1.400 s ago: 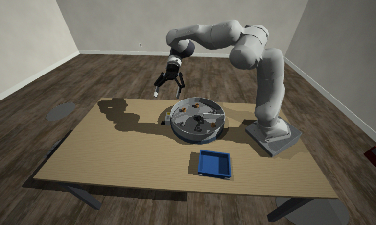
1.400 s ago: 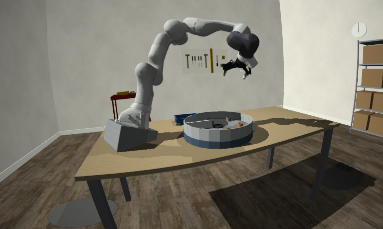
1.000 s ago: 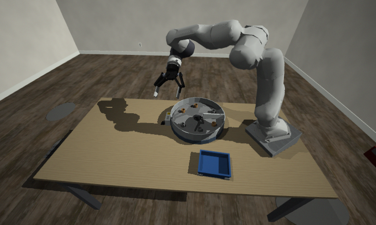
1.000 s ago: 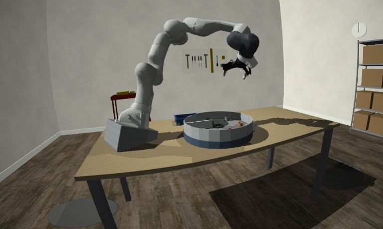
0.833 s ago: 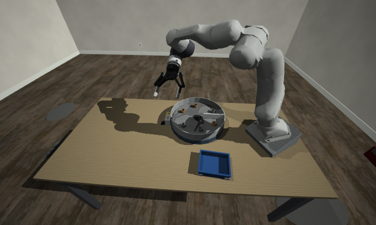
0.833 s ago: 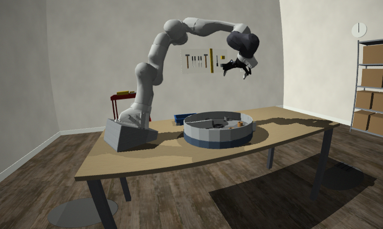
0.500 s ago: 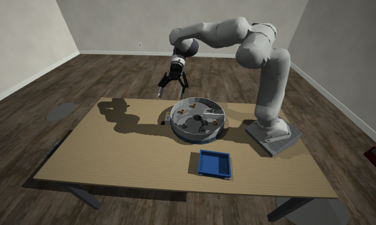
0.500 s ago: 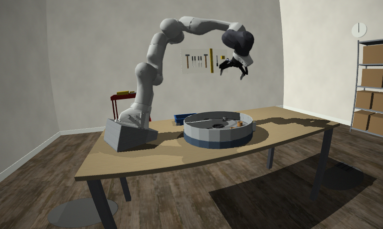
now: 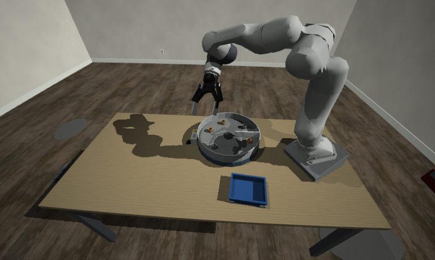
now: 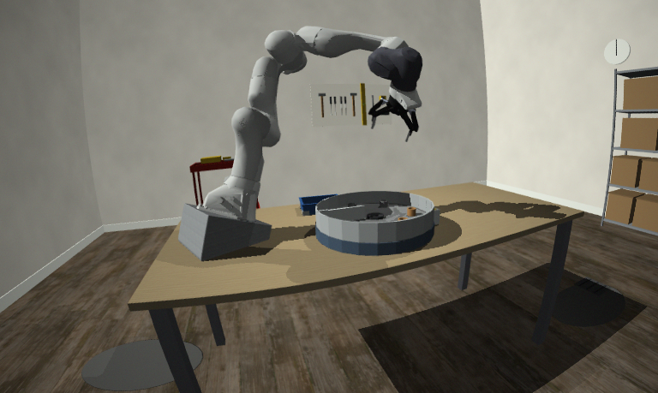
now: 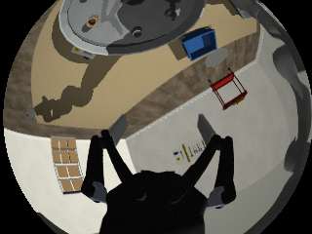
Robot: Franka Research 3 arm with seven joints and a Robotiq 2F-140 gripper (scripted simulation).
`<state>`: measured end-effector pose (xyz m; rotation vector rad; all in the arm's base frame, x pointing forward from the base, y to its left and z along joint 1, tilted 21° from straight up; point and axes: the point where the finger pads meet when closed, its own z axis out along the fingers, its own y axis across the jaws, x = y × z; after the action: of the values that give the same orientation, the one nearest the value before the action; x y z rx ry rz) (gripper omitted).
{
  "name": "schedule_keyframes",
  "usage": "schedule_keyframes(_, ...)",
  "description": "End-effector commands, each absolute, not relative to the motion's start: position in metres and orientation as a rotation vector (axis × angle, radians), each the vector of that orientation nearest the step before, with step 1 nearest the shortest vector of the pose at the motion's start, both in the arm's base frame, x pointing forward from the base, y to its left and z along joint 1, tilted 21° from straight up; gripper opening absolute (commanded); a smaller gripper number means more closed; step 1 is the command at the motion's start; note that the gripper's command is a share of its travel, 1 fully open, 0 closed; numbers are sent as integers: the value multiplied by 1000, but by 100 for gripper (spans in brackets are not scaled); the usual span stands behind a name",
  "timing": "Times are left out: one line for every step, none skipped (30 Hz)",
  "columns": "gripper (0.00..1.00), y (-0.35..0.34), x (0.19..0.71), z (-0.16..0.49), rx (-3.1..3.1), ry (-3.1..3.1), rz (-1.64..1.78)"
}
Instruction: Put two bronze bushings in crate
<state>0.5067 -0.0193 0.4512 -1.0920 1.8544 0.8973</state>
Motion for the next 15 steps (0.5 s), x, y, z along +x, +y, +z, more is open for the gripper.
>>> schedule_keyframes(100, -23, 502, 443, -950, 1996, 945)
schedule_keyframes(100, -23, 500, 442, -936, 2012, 947)
schedule_keyframes(100, -23, 498, 440, -921, 2028, 948)
schedule_keyframes(100, -24, 496, 439, -906, 2044, 949)
schedule_keyframes(100, -24, 494, 437, -891, 2060, 950)
schedule_keyframes(100, -24, 492, 435, -875, 2076, 951)
schedule_keyframes(100, -24, 490, 434, -860, 2092, 952)
schedule_keyframes(100, -24, 490, 434, -860, 2092, 952)
schedule_keyframes(100, -24, 490, 434, -860, 2092, 952)
schedule_keyframes(100, -24, 485, 429, -818, 2134, 953)
schedule_keyframes(100, -24, 483, 427, -802, 2149, 954)
schedule_keyframes(100, -25, 481, 425, -785, 2166, 954)
schedule_keyframes(100, -25, 479, 423, -768, 2181, 954)
schedule_keyframes(100, -25, 476, 422, -751, 2197, 953)
schedule_keyframes(100, -25, 474, 420, -734, 2212, 953)
